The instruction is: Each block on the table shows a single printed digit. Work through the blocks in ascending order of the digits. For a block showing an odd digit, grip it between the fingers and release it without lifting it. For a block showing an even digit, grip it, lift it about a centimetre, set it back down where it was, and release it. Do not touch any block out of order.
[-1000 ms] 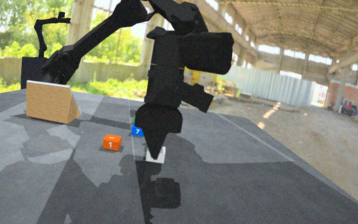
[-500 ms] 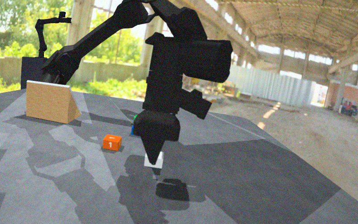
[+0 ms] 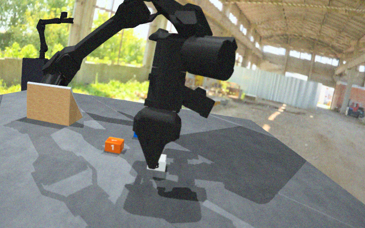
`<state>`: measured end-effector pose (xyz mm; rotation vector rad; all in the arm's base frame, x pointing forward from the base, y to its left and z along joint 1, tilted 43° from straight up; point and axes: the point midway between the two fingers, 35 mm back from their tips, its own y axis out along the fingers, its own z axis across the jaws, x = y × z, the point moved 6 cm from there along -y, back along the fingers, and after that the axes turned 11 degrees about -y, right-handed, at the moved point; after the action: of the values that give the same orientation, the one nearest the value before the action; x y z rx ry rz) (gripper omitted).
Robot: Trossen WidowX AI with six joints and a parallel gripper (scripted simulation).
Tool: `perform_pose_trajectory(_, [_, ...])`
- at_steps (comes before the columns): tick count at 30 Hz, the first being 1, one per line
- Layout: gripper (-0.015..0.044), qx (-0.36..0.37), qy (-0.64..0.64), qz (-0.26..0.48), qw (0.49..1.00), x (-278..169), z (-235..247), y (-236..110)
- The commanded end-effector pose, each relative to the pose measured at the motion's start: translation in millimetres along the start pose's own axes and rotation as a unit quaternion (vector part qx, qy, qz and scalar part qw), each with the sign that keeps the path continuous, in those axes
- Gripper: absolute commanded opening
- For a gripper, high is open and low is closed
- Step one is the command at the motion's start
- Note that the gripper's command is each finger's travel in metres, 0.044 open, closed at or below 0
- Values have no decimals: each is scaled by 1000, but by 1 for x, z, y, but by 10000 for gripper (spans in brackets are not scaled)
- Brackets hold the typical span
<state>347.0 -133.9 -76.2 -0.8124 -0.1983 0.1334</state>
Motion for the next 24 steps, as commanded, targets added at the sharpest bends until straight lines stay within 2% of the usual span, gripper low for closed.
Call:
perform_pose_trajectory(1, [400,-7,-4,-6,1000,1,-1,-27])
perform_pose_trajectory(4, [400,-7,-4,-6,1000,1,-1,-27])
perform_pose_trajectory(6, [348,-8,-4,-6,1000,1,-2,-35])
perform_pose_trajectory(11, [216,-9,-4,-5,1000,0,-1,-99])
perform_pose_trajectory(15, [120,-9,-4,-5,1000,-1,-1,-108])
perform_pose_trajectory(24, [120,-9,-4,-5,1000,0,2,-108])
